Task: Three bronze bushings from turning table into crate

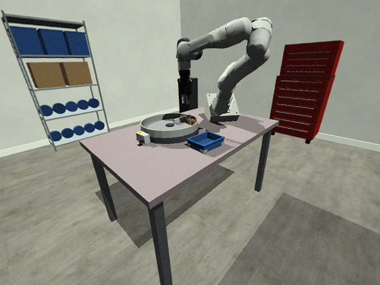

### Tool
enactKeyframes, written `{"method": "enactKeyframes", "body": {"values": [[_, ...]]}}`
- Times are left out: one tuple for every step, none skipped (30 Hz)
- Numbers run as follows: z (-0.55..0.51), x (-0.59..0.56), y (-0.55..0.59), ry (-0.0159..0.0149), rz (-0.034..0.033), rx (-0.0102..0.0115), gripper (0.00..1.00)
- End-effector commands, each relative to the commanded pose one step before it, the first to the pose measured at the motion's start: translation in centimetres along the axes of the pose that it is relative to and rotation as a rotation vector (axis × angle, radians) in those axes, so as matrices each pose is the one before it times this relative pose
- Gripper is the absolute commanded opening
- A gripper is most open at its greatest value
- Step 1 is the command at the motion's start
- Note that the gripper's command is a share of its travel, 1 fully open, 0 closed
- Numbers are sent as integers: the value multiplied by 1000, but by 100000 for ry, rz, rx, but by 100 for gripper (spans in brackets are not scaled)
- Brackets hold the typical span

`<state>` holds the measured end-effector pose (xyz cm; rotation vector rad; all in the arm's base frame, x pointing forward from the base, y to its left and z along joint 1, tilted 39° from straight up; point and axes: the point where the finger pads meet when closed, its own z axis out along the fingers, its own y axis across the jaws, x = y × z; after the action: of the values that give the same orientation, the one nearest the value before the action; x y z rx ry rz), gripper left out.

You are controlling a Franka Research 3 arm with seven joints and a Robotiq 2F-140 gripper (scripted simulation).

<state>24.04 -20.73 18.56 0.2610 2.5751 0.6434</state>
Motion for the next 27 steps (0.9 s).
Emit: {"method": "enactKeyframes", "body": {"values": [[0,-64,-65,-201,119,403,28],[43,-7,31,1,-692,0,28],[78,-13,56,1,-1252,0,28],[120,-21,86,2,-1912,-1,28],[164,-29,118,2,-2634,-2,28],[210,-39,151,2,-3382,-3,28],[256,-51,183,2,-4125,-5,28],[316,-67,205,2,-4827,2,28],[203,-46,130,1,-3101,1,28],[127,-30,81,1,-1937,0,28],[128,-32,81,0,-1957,0,28],[126,-33,79,0,-1928,0,28],[124,-33,78,0,-1900,0,28],[124,-37,75,0,-1880,1,28],[123,-39,73,0,-1872,1,28],[0,0,0,0,0,0,28],[0,0,0,0,0,0,28],[328,-104,196,0,-4992,1,28],[114,-38,68,0,-1750,0,28],[122,-42,72,0,-1871,0,28],[123,-43,72,0,-1885,0,28],[124,-49,68,0,-1881,1,28],[124,-49,67,0,-1877,1,28],[123,-50,67,0,-1876,1,28],[123,-50,66,0,-1874,0,28],[123,-51,66,0,-1876,0,28],[123,-51,66,0,-1877,0,28]]}}
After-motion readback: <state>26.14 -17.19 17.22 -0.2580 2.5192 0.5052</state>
